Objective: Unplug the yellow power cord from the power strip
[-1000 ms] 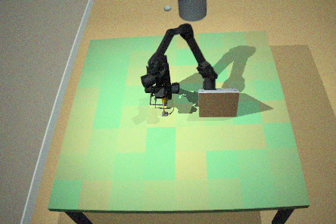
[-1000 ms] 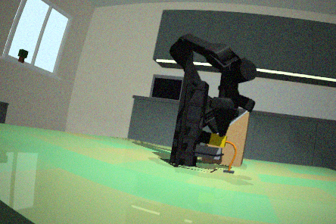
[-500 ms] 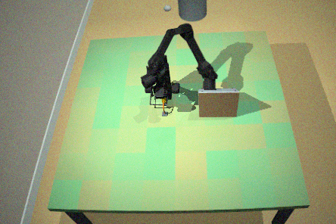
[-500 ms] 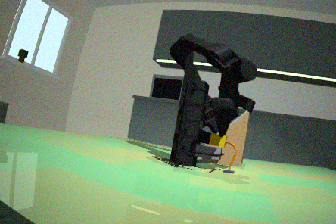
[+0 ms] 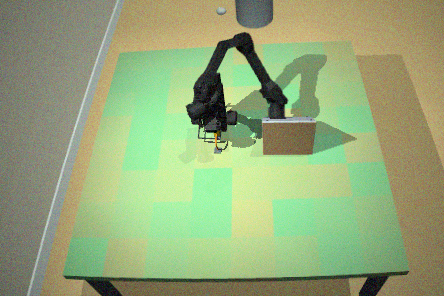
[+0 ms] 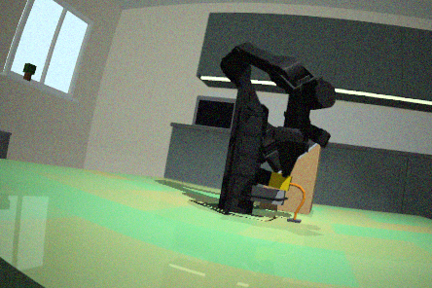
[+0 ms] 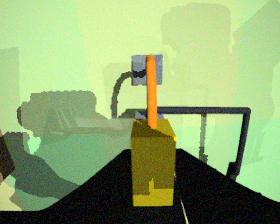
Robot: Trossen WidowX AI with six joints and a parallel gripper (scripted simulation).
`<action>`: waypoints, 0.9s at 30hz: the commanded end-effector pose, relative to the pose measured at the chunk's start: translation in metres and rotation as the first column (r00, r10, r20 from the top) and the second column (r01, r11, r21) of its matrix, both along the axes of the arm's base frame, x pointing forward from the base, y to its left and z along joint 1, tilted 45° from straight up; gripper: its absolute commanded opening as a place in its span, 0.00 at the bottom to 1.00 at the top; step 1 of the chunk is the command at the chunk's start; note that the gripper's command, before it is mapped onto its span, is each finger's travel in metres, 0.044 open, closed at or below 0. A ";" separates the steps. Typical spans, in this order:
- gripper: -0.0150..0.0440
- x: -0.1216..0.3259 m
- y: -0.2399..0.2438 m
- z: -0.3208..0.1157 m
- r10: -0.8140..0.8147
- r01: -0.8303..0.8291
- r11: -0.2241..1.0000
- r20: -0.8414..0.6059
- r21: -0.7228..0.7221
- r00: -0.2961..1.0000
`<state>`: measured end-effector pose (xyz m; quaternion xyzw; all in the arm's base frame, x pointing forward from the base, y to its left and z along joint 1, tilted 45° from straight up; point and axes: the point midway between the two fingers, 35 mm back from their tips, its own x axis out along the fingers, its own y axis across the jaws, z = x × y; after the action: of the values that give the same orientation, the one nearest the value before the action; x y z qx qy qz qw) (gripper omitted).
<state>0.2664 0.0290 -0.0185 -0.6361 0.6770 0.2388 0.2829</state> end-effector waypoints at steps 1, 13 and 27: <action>0.25 0.005 0.022 -0.013 0.005 -0.005 0.998 0.013 0.056 1.000; 0.25 0.007 0.039 -0.024 0.006 -0.006 0.998 0.012 0.056 1.000; 0.30 0.006 0.054 -0.035 0.006 -0.007 0.998 0.011 0.055 1.000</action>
<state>0.2723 0.0677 -0.0488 -0.6239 0.6761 0.2478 0.3038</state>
